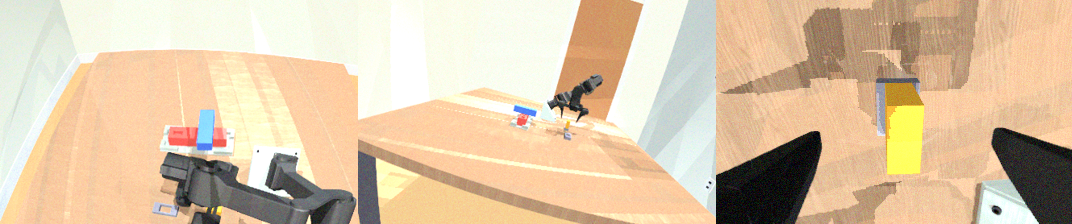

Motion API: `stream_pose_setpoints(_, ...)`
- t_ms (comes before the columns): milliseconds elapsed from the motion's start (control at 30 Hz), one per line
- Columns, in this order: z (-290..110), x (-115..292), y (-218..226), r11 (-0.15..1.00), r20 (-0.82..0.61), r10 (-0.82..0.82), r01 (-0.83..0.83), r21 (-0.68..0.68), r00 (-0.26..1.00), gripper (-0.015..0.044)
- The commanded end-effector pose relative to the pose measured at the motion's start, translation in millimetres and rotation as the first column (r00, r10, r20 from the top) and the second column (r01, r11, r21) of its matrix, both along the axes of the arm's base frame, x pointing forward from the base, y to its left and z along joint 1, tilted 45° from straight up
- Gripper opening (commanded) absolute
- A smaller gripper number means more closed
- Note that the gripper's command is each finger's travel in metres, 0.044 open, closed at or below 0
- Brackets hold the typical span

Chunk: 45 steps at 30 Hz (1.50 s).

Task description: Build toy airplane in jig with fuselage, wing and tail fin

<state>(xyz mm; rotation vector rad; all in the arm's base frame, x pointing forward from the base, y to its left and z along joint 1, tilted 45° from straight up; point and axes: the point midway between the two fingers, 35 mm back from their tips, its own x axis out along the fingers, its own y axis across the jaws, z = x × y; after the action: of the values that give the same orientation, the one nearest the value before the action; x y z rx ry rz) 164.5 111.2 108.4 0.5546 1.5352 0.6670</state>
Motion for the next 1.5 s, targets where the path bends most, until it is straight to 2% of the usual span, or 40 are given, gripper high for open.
stream_pose_setpoints(0,-4.3,-0.9,4.9,1.000,-0.005,-0.004,0.004,0.005,1.000,0.0440)
stream_pose_setpoints(700,-24.6,-5.1,27.2,1.000,-0.006,-0.003,0.003,0.012,1.000,0.0440)
stream_pose_setpoints(1167,-24.6,-5.1,27.2,1.000,-0.006,-0.003,0.003,0.012,1.000,0.0072)
stream_pose_setpoints(1467,-24.2,-5.0,26.9,1.000,-0.004,-0.003,0.003,0.011,1.000,0.0000)
